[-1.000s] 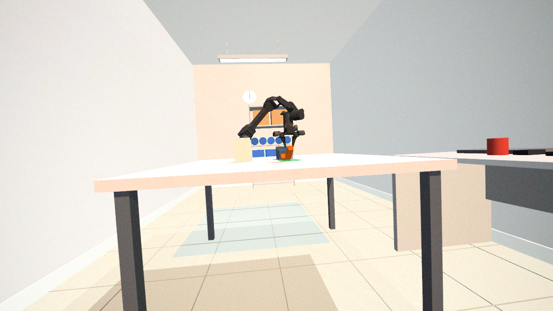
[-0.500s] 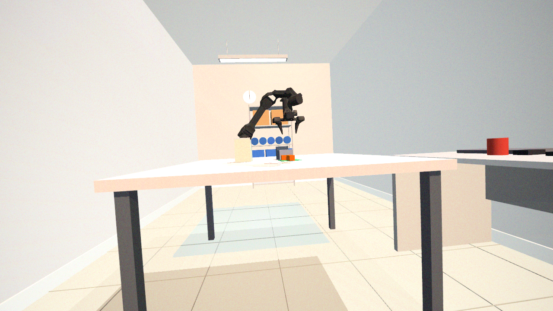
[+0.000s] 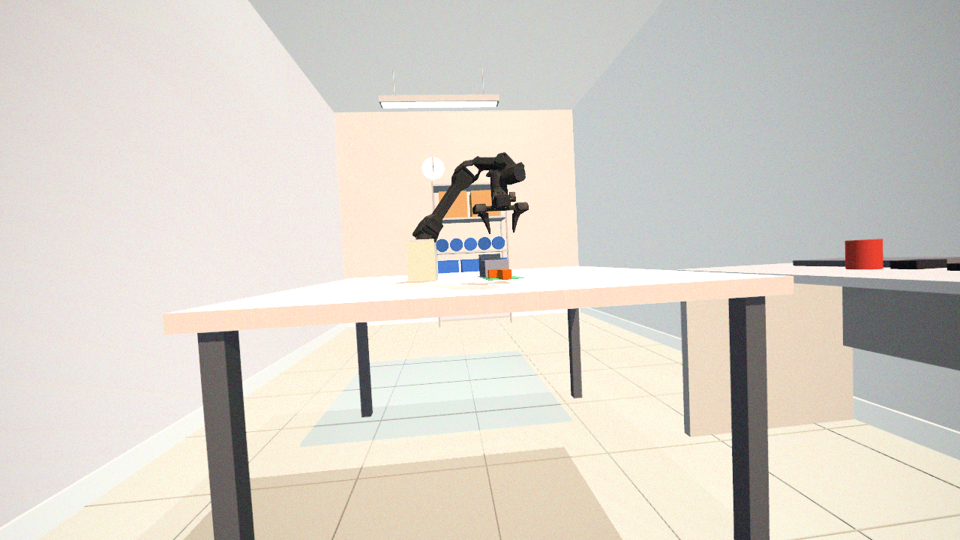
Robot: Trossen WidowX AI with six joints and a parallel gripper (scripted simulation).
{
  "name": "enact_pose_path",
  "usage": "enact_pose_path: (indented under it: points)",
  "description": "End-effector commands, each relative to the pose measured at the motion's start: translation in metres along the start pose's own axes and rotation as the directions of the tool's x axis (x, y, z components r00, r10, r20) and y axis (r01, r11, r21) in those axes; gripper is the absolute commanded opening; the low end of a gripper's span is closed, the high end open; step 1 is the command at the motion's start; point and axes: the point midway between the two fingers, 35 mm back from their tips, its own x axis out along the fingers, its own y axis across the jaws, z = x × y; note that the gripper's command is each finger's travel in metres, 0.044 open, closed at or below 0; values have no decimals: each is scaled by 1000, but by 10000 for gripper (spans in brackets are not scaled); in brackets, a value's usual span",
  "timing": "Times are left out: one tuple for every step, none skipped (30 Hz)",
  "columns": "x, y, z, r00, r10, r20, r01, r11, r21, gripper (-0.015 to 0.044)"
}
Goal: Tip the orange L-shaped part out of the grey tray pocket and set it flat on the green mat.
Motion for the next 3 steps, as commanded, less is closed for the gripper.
enact_pose_path:
  points:
    - [0, 0, 0, 1000, 2, 2, -2, 1000, 1, 400]
    - [0, 0, 0, 1000, 2, 2, -2, 1000, 1, 400]
    - [0, 0, 0, 1000, 2, 2, -2, 1000, 1, 400]
